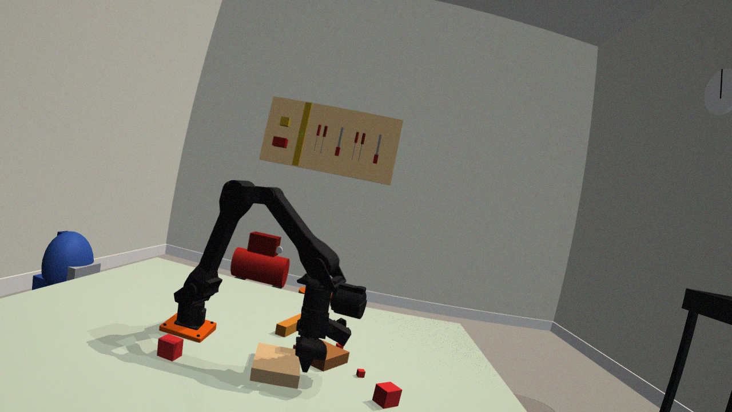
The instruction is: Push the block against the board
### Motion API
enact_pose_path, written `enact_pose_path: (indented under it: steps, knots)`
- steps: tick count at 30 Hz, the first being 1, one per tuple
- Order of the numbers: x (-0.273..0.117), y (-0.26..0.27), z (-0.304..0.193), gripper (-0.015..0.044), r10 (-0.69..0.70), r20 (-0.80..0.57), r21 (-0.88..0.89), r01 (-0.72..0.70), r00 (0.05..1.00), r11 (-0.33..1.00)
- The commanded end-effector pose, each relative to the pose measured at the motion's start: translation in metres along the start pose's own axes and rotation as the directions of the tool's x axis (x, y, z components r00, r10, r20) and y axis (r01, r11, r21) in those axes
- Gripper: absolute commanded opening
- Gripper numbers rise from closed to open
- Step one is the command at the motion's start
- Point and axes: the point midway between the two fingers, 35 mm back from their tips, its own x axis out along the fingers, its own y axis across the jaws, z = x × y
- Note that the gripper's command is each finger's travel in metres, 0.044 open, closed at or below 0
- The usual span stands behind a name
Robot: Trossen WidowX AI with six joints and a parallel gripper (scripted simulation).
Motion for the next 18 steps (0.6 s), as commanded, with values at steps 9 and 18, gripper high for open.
enact_pose_path:
  steps: [9,18]
  knots:
    - [0.002,0.001,-0.025,0.0000,0.003,-0.014,-0.003,-0.003,1.000,1.000]
    - [0.003,0.001,-0.039,0.0000,0.003,-0.015,-0.003,-0.003,1.000,1.000]
